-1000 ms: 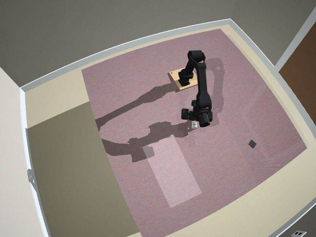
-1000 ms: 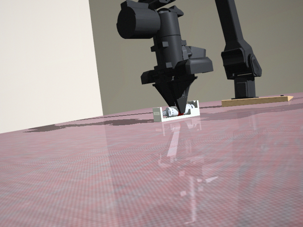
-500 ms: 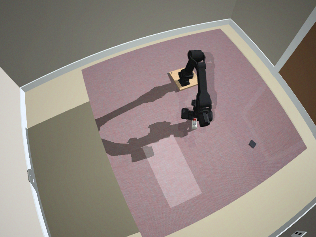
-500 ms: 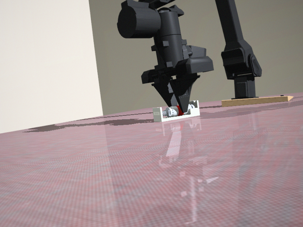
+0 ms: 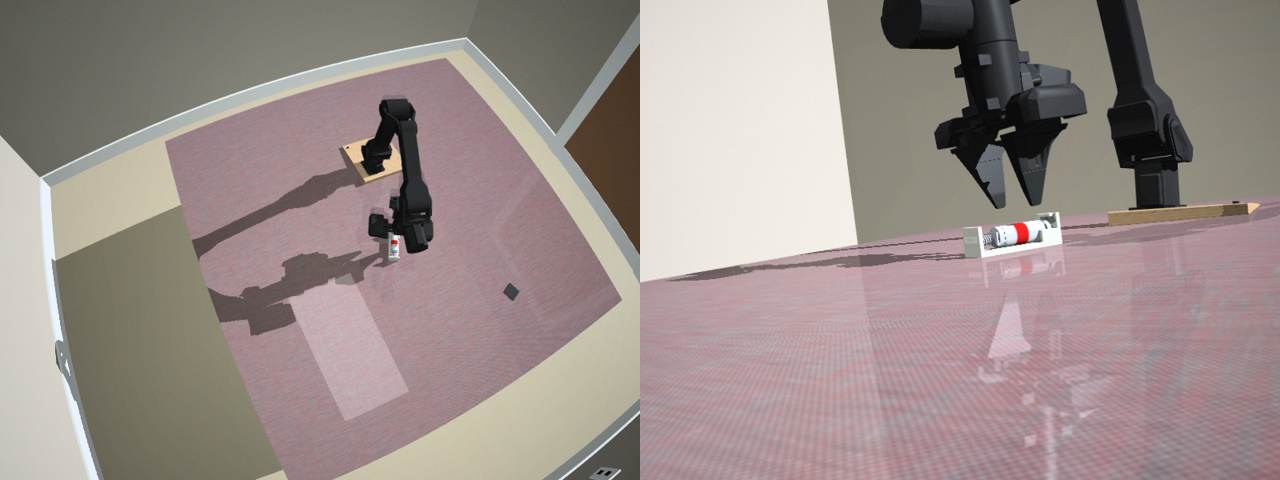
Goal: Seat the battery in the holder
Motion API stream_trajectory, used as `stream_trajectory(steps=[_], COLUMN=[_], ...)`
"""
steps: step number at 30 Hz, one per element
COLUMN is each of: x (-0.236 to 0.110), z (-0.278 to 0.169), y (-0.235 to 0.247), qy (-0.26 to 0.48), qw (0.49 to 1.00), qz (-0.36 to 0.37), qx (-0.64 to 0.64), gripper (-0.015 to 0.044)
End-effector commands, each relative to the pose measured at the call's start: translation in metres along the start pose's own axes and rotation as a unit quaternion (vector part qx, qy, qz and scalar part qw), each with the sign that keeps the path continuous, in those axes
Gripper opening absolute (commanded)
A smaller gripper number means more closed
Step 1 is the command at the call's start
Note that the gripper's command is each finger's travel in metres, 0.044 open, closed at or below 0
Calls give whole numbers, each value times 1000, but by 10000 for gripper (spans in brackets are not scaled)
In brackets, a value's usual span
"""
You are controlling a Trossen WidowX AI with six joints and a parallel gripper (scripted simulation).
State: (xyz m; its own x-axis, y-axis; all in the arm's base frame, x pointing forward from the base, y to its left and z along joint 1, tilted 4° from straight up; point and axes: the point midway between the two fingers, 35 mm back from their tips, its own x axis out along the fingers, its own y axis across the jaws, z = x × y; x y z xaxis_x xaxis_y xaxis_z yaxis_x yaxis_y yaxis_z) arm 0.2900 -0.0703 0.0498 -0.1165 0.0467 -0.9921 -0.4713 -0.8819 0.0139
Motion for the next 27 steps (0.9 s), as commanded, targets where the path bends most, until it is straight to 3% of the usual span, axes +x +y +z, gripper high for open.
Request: stream_trajectory(steps=[1, 4, 27], x=[-32, -51, -52], z=[0, 3, 3], y=[0, 0, 0], qy=[12, 12, 12], qw=[1000, 1000, 1000], qz=[-3, -3, -3], qx=[-1, -1, -1], gripper=[377, 440, 440])
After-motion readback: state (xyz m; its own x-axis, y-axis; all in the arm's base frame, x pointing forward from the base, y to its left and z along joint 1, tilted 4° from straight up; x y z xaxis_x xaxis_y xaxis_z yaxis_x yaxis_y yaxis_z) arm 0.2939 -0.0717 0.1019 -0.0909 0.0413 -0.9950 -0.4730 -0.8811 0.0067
